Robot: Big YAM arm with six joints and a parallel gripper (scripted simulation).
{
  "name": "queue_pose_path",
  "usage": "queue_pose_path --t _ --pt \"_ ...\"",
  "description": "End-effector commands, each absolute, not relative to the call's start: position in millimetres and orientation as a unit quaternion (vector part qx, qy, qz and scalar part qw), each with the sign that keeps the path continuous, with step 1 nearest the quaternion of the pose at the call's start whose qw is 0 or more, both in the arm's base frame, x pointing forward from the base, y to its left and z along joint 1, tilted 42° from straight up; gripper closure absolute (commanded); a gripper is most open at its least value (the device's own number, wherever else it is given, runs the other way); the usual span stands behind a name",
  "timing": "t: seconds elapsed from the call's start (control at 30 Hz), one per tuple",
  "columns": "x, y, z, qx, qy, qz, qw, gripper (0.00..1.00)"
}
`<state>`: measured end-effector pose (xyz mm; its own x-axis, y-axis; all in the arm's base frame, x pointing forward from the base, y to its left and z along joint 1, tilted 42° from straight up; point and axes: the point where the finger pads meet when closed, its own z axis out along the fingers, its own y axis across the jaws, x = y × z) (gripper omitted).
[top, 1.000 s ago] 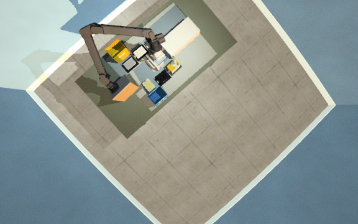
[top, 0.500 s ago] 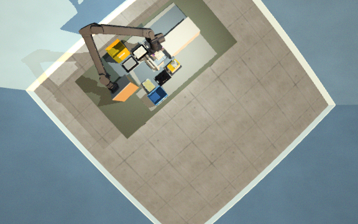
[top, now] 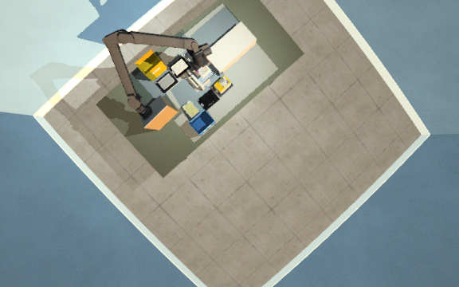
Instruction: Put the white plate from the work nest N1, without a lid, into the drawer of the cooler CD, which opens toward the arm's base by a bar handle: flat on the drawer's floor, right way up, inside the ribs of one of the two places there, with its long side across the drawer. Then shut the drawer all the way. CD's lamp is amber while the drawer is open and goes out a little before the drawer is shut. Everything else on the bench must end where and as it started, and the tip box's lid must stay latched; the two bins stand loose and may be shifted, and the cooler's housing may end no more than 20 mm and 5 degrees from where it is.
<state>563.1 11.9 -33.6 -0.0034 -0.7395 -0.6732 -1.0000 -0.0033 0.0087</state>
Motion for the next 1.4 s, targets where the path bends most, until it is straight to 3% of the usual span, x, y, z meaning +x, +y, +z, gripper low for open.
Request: queue_pose_path --t 0.0,1.37 --pt "562.5 11.0 -42.2 -0.652 0.666 0.260 0.254 1.00" --pt "561.2 51.6 -75.7 -0.657 0.661 0.260 0.254 1.00"
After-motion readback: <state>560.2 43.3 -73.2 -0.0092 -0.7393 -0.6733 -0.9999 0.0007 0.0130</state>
